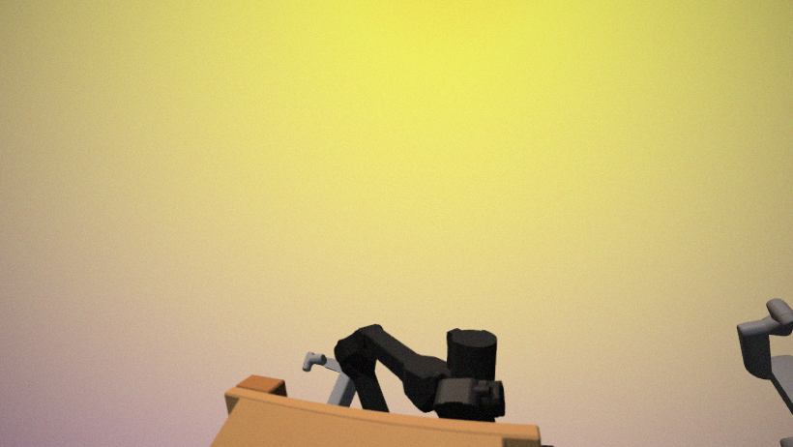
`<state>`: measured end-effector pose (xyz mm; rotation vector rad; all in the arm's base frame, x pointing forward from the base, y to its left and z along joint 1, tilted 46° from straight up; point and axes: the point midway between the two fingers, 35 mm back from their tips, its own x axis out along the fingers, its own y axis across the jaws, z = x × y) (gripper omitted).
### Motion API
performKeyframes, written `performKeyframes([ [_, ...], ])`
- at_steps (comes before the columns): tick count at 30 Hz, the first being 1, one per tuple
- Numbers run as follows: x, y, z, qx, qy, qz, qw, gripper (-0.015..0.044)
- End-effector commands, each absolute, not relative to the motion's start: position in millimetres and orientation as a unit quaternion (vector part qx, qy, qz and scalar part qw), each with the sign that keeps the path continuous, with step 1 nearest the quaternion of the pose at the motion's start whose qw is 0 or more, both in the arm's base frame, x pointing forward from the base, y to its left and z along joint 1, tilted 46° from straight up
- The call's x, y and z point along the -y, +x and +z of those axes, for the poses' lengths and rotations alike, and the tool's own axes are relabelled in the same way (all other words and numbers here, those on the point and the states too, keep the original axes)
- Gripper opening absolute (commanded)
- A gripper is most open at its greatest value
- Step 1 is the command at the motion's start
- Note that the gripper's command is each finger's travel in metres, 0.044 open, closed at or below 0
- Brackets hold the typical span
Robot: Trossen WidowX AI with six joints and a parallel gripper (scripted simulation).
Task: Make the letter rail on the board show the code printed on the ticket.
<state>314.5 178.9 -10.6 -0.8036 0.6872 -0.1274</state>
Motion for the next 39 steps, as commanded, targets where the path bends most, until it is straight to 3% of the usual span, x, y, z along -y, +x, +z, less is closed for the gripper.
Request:
performKeyframes([
  [1, -177.3, 314.8, -8.5, -0.328, -0.383, -0.059, 0.862, 0.0],
  [39, -160.6, 318.7, 8.2, -0.328, -0.384, -0.059, 0.861, 0.0],
])
